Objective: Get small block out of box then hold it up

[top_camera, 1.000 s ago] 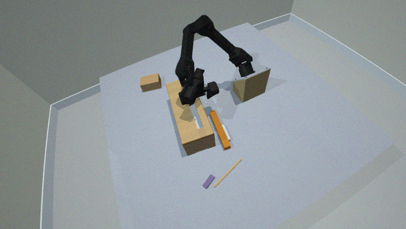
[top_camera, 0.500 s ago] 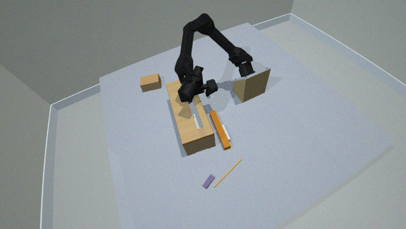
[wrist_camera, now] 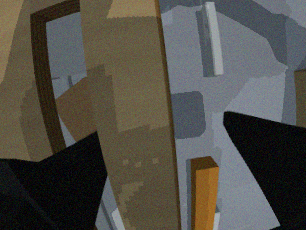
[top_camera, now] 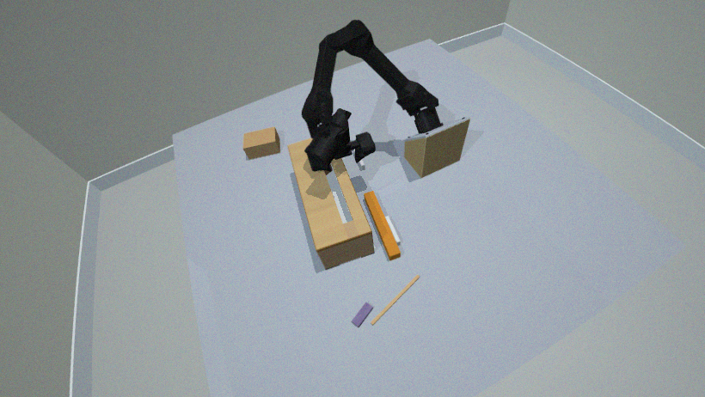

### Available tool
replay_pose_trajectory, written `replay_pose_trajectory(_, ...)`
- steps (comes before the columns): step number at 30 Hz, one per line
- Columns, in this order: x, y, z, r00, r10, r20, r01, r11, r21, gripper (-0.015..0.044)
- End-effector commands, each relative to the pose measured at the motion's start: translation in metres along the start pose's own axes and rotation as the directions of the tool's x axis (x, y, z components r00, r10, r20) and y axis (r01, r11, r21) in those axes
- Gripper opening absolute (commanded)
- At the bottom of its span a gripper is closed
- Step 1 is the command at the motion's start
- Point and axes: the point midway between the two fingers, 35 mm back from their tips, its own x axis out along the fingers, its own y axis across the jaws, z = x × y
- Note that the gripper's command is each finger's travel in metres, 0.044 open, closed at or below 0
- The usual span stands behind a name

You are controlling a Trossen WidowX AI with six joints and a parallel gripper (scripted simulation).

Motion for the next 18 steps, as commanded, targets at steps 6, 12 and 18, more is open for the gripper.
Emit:
replay_pose_trajectory(6,0.002,0.001,0.016,1.000,0.004,0.000,-0.004,1.000,0.006,0.0400)
replay_pose_trajectory(12,0.004,0.001,0.024,1.000,0.004,0.001,-0.004,1.000,0.006,0.0400)
replay_pose_trajectory(18,0.006,0.001,0.032,1.000,0.004,0.001,-0.004,1.000,0.006,0.0400)
